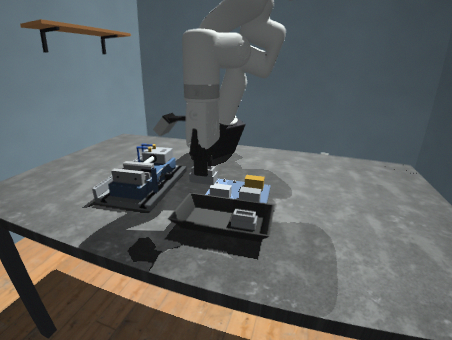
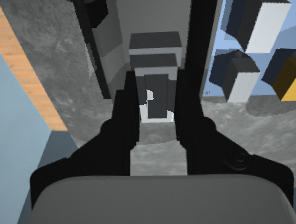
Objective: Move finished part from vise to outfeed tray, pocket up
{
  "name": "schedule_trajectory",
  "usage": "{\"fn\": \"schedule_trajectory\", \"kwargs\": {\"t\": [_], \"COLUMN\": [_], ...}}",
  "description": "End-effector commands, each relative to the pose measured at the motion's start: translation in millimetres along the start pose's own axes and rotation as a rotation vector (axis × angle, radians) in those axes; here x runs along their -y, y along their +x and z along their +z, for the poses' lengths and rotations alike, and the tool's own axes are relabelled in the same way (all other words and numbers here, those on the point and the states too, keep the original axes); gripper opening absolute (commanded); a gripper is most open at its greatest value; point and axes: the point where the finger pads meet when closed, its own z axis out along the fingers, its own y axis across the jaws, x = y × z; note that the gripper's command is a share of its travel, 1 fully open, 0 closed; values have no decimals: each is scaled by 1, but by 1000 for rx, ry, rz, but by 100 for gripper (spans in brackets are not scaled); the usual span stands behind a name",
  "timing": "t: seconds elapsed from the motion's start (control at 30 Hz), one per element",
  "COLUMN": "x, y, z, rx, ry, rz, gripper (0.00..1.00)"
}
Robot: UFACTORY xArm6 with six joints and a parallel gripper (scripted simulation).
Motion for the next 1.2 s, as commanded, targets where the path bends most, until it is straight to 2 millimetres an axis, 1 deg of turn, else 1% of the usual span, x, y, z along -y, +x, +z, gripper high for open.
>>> {"fn": "schedule_trajectory", "kwargs": {"t": [0.0, 0.17, 0.67, 0.73, 1.17], "x": [2, 2, 2, 2, 2], "y": [0, 0, 0, 0, 0], "z": [3, 7, 34, 34, 61], "rx": [0, 0, 0, 0, 0], "ry": [4, 4, 4, 4, 4], "rz": [-1, -1, -1, -1, -1], "gripper": [0, 0, 0, 0, 0]}}
